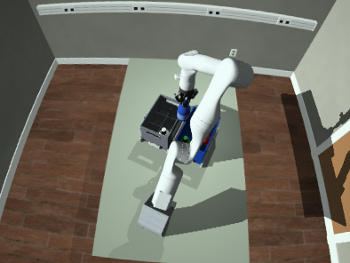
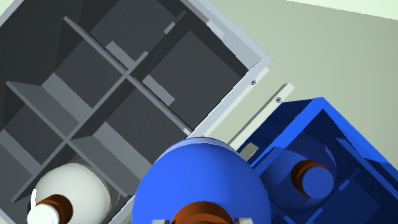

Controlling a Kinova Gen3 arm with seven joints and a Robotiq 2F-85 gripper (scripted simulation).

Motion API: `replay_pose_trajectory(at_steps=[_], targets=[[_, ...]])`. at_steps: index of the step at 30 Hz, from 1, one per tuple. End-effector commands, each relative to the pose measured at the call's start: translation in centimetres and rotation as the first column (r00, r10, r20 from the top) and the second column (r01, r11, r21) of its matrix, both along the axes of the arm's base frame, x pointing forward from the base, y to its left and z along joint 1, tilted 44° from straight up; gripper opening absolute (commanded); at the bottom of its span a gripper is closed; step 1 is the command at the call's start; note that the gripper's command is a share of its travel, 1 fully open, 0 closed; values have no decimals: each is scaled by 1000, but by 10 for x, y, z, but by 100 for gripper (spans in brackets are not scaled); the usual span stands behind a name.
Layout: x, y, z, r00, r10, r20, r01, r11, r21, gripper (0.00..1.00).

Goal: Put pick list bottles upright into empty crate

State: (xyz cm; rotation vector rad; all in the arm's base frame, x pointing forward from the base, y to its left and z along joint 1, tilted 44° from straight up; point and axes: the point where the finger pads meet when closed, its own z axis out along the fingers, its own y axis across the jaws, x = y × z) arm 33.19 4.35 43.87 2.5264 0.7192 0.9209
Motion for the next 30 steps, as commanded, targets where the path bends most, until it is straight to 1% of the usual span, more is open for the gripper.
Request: replay_pose_trajectory(at_steps=[1, 26, 30], targets=[[0, 7, -1, 1000, 0, 2, 0, 1000, 0, 10], [-3, 51, -13, 1000, 0, 2, 0, 1000, 0, 10], [-3, 55, -14, 1000, 0, 2, 0, 1000, 0, 10]])
